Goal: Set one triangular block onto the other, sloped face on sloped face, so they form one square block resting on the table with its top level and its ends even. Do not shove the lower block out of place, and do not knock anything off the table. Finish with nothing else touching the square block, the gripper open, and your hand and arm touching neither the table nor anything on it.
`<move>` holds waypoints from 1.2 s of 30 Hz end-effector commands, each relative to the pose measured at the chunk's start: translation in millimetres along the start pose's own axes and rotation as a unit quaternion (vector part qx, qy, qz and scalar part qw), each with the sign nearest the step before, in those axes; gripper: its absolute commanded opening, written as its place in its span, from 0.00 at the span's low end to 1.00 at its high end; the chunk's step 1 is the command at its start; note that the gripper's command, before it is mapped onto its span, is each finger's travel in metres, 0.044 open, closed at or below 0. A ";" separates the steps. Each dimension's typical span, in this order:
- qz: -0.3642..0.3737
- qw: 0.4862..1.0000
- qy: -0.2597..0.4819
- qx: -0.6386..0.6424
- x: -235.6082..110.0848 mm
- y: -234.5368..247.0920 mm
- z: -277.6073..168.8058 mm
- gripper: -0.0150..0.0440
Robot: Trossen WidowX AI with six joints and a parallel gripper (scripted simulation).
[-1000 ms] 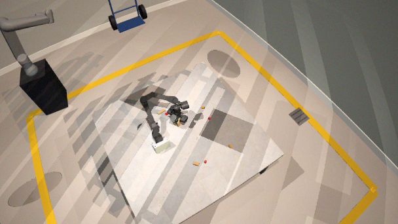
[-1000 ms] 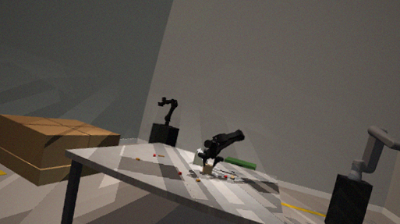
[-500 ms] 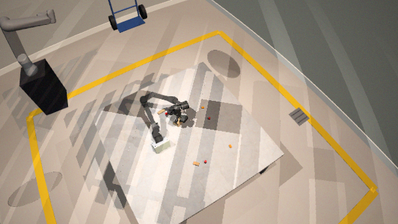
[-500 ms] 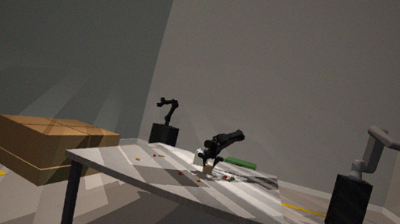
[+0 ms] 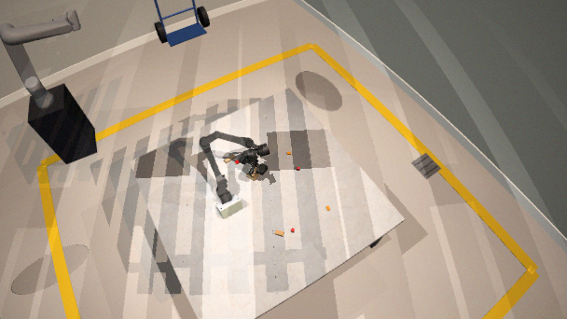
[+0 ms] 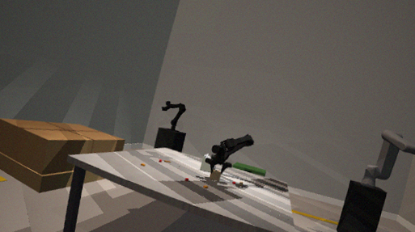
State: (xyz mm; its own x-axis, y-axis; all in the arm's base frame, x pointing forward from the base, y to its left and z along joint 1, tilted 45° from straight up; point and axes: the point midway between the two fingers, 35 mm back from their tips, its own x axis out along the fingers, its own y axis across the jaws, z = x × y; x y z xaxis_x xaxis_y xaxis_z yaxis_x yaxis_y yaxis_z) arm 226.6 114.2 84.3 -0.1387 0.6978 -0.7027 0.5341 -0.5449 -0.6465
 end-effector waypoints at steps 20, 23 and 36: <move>0.000 1.000 0.000 0.000 0.0 0.0 0.0 1.00; 0.001 1.000 0.000 0.001 -2.5 0.4 -0.4 1.00; 0.007 0.999 0.012 0.045 -109.6 0.5 1.1 1.00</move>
State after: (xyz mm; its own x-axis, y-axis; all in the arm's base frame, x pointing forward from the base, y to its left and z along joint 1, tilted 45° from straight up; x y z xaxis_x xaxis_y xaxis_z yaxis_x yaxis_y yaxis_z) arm 243.2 41.4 155.1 -0.0982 0.7012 -0.7062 0.4596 -0.5974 -0.6571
